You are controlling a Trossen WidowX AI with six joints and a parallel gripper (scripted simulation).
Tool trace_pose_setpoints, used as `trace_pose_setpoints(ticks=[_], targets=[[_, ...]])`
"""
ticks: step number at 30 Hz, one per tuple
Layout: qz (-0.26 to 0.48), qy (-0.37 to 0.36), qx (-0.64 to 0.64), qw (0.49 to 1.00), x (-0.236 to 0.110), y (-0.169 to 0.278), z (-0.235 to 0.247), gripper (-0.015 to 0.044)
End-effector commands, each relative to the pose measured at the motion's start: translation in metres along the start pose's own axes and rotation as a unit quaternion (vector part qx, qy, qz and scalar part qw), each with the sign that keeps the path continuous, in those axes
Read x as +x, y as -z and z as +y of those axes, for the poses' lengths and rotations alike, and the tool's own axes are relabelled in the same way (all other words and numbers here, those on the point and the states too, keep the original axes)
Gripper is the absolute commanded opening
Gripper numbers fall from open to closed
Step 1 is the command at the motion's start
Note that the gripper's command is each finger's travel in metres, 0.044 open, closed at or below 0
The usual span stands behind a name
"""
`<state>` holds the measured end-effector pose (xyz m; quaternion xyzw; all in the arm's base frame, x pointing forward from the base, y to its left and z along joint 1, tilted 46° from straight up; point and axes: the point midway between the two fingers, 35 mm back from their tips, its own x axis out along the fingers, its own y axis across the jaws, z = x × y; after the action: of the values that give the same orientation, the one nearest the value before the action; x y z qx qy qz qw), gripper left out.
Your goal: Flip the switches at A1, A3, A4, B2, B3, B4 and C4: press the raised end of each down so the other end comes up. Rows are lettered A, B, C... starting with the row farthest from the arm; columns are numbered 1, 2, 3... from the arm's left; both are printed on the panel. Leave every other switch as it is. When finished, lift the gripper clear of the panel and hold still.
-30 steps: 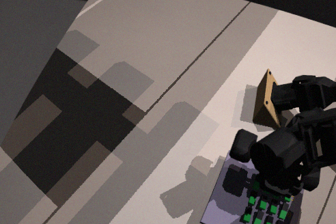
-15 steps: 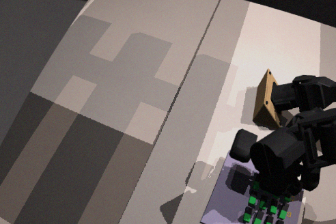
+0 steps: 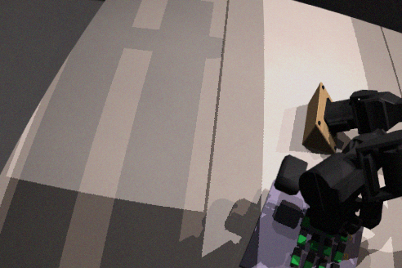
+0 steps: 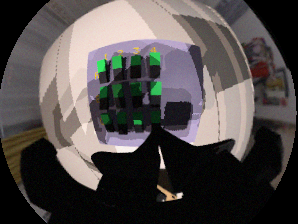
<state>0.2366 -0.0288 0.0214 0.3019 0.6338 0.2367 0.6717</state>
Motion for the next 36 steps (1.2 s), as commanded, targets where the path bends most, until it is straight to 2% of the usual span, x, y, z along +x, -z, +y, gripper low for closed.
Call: trace_pose_setpoints(ticks=[1, 36], targets=[[0.001, -0.003, 0.004, 1.0, 0.0021, 0.0011, 0.0008, 0.0], [0.001, -0.003, 0.004, 1.0, 0.0068, 0.0013, 0.0009, 0.0]])
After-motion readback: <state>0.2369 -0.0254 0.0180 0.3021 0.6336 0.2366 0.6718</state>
